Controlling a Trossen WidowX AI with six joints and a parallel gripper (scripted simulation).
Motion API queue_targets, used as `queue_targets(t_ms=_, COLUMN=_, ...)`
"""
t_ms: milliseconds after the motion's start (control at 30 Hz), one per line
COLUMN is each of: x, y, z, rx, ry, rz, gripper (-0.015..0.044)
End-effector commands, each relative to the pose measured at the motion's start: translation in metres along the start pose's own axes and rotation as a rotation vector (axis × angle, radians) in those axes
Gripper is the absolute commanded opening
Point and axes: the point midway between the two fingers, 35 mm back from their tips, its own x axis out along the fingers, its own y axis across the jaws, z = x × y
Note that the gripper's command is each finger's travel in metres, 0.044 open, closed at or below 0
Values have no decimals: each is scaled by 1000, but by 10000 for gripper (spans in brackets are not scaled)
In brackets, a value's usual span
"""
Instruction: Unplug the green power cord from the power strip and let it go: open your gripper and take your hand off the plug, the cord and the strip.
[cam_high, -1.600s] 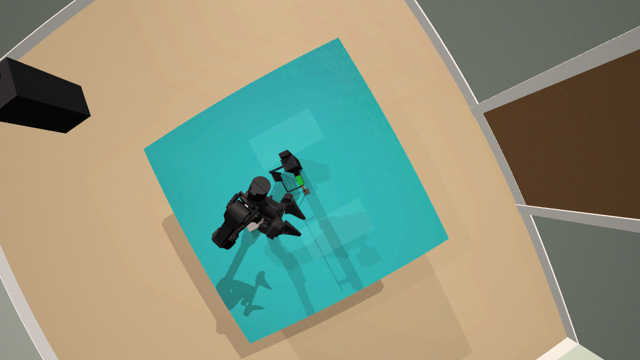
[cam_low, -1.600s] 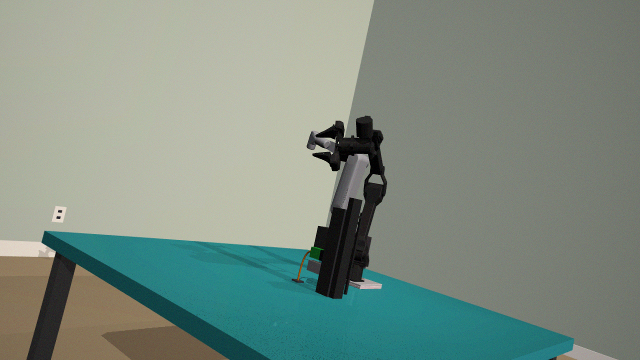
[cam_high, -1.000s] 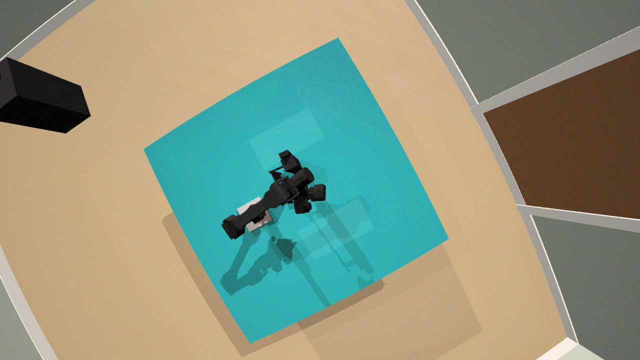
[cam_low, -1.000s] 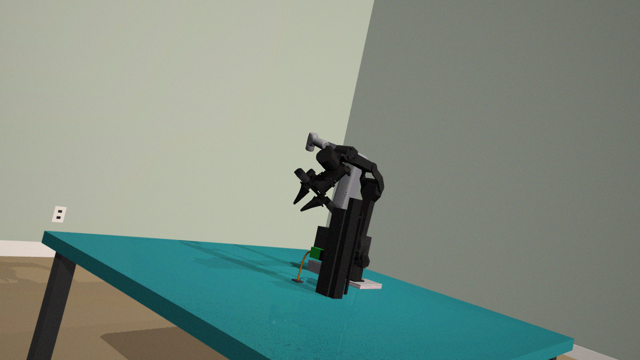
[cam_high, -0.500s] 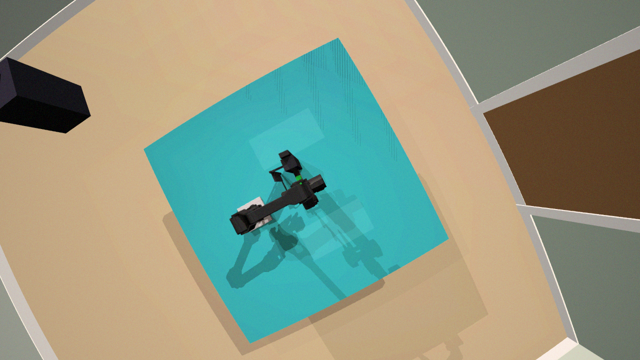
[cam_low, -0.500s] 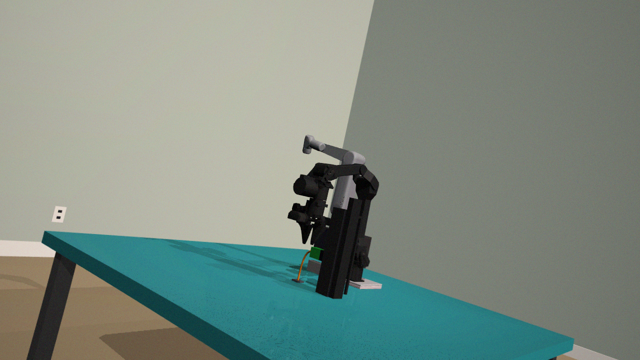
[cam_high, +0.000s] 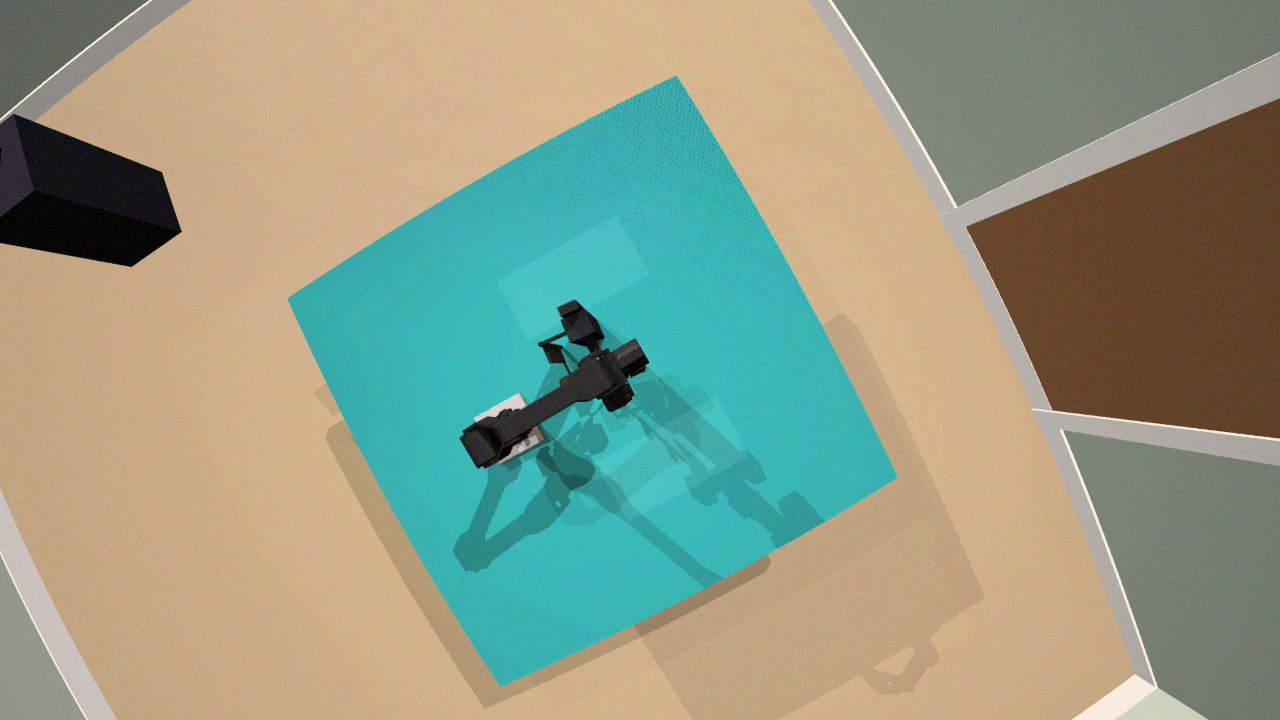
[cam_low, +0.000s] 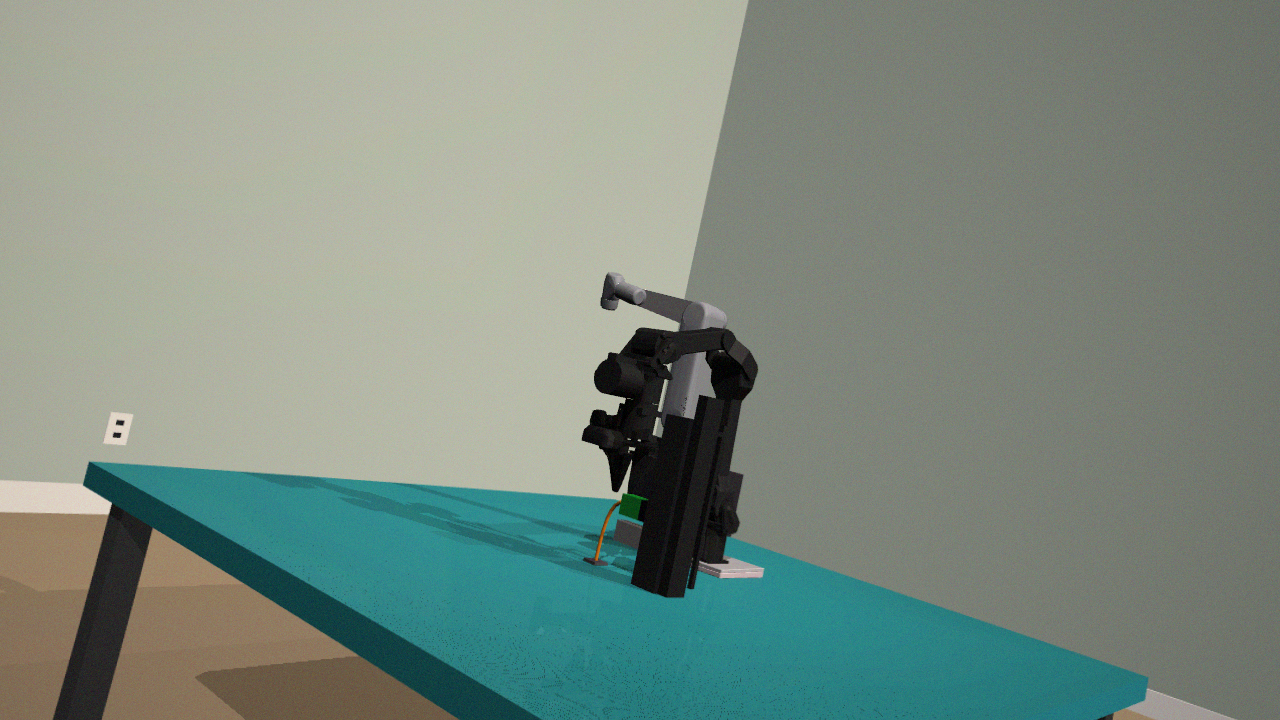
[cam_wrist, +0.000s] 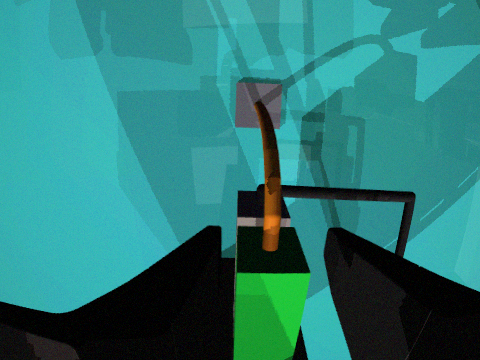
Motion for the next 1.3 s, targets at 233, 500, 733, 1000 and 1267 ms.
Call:
queue_targets(t_ms=233, x=-1, y=0, z=-19, rx=4, ry=8, rz=0, gripper=160)
queue_targets(t_ms=500, x=1, y=-1, z=-24, rx=5, ry=8, rz=0, gripper=160)
queue_targets(t_ms=733, x=10, y=-1, z=-24, rx=5, ry=8, rz=0, gripper=160)
queue_targets(t_ms=1000, x=9, y=0, z=-24, rx=0, ry=5, rz=7, gripper=107)
queue_targets(t_ms=1267, x=9, y=0, z=-24, rx=0, ry=5, rz=7, gripper=35)
